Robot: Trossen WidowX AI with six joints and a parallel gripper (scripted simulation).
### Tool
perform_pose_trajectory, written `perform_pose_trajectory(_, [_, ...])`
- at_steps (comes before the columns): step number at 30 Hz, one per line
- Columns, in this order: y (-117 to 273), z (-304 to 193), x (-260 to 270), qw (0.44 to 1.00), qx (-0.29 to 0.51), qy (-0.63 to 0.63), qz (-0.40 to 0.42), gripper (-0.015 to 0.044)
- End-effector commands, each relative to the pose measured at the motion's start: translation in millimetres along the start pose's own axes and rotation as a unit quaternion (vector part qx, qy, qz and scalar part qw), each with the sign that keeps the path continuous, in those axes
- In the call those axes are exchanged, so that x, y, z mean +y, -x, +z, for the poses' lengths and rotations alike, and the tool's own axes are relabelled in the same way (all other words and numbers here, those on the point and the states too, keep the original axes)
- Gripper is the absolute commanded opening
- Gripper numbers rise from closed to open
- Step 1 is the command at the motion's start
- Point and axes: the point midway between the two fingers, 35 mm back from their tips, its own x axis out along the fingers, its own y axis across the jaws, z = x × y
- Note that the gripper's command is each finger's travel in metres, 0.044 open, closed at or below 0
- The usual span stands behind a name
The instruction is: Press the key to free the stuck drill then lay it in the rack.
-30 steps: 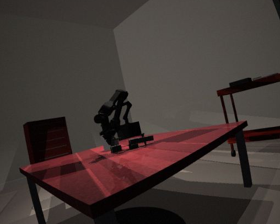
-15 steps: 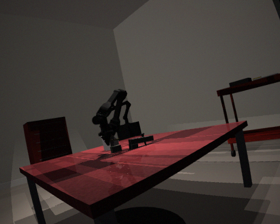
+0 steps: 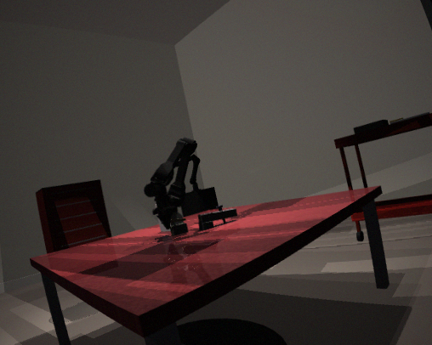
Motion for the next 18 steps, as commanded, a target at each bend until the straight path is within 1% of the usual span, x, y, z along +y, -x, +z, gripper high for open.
perform_pose_trajectory(1, [-3, 1, 1, 1.000, -0.004, -0.003, 0.000, 0.0000])
perform_pose_trajectory(18, [-22, 1, -1, 1.000, -0.004, -0.003, 0.000, 0.0000])
